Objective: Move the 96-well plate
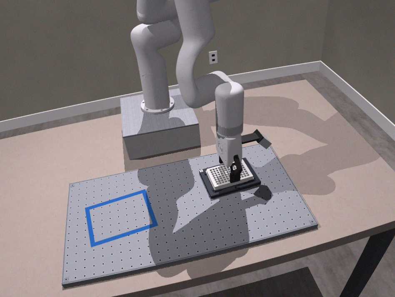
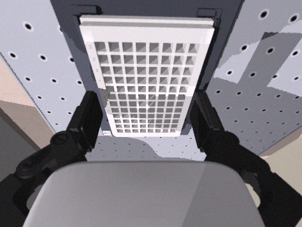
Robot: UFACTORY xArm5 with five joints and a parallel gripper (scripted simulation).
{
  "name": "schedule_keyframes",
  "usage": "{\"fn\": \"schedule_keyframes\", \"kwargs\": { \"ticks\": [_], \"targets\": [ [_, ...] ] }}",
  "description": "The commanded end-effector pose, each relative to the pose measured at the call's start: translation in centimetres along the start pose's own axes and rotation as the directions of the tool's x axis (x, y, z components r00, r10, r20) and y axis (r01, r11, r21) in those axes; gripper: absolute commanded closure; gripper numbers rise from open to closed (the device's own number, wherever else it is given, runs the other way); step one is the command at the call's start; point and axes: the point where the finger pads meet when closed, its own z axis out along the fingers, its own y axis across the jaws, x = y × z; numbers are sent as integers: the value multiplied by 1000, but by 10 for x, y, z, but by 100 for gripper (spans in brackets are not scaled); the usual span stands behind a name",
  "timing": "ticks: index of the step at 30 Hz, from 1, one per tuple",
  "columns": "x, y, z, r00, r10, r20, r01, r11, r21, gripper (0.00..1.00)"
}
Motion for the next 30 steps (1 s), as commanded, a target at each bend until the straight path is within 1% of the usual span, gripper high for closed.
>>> {"fn": "schedule_keyframes", "kwargs": {
  "ticks": [1, 13, 30],
  "targets": [
    [1, 1, 2, 1000, 0, -1, 0, 1000, -3, 0],
    [1, 1, 9, 1000, 0, -1, 0, 1000, -3, 0],
    [1, 1, 9, 1000, 0, -1, 0, 1000, -3, 0]
  ]
}}
